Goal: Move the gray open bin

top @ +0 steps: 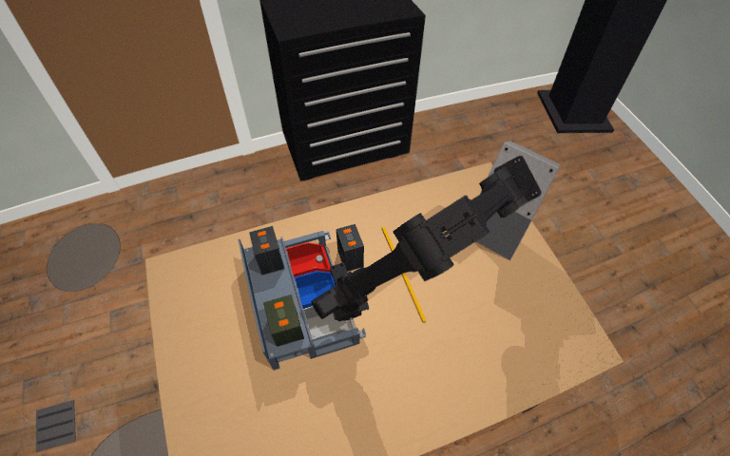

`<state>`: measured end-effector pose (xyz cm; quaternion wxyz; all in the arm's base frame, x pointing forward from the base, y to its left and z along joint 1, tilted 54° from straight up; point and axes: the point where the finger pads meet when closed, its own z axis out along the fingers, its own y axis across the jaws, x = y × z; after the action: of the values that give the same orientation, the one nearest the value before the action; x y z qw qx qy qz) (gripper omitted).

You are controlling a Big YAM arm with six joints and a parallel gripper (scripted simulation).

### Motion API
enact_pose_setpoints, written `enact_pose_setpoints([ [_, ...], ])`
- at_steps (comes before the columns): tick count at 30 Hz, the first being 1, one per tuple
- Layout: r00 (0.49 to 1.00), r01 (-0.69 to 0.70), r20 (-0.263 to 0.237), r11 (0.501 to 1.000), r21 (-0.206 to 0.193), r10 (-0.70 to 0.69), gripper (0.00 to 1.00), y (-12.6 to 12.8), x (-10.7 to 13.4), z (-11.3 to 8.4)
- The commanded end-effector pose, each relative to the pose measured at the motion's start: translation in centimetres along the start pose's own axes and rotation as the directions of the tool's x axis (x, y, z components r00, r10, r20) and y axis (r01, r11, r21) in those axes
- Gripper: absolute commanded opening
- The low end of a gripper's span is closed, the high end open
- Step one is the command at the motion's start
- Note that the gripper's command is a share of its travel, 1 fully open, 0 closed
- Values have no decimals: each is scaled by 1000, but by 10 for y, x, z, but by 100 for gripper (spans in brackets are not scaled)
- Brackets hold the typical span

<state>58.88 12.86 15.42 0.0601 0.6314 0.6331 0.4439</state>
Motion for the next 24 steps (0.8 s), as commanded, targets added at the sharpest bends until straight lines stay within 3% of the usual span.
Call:
enact_pose_setpoints([
  [1,1000,0,12,999,-38,0,0,16,-6,-25],
  [24,1000,-1,12,999,-37,1,0,15,-6,-32],
])
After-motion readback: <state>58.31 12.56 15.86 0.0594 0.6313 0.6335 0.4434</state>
